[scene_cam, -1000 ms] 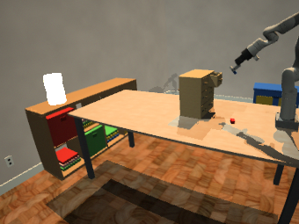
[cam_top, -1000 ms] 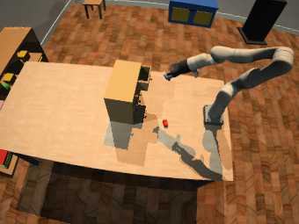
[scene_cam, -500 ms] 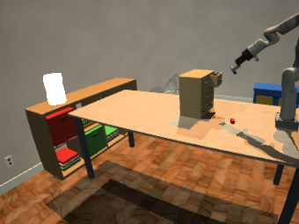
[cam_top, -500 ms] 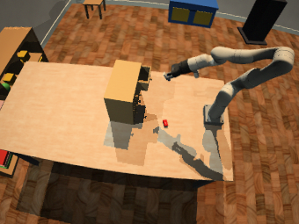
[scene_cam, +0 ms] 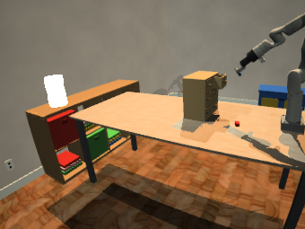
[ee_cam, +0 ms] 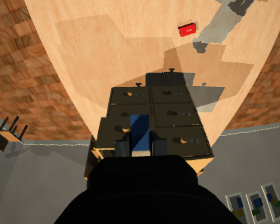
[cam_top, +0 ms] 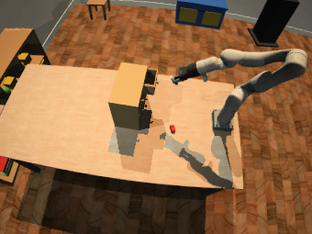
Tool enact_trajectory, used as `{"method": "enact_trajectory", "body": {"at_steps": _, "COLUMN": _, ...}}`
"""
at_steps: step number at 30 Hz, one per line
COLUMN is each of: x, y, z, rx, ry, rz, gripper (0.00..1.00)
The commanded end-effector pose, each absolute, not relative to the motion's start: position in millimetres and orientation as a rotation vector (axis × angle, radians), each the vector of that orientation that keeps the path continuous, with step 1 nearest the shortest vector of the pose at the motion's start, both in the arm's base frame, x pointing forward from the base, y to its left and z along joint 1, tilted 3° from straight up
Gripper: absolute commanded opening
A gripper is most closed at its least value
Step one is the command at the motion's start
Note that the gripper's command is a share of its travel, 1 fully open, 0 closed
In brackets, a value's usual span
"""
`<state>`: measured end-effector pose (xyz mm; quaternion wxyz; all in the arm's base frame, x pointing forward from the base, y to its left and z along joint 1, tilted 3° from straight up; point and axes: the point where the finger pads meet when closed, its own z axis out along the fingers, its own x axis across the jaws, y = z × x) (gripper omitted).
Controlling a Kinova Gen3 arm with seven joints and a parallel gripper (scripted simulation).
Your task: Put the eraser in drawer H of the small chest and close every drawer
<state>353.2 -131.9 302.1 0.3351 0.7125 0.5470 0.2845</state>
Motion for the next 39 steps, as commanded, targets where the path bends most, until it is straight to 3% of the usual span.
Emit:
{"method": "enact_trajectory", "body": {"at_steps": 1, "x": 353.5, "y": -132.0, "z": 302.7, "rx": 1.858, "ry": 1.426, "rz": 0.743, "gripper": 0.45}}
{"method": "enact_trajectory", "body": {"at_steps": 19, "x": 366.9, "y": -135.4, "z": 303.2, "rx": 1.858, "ry": 1.426, "rz": 0.743, "gripper": 0.45}}
{"method": "enact_trajectory", "body": {"at_steps": 39, "x": 453.4, "y": -156.9, "z": 306.6, "rx": 1.858, "ry": 1.426, "rz": 0.743, "gripper": 0.45}}
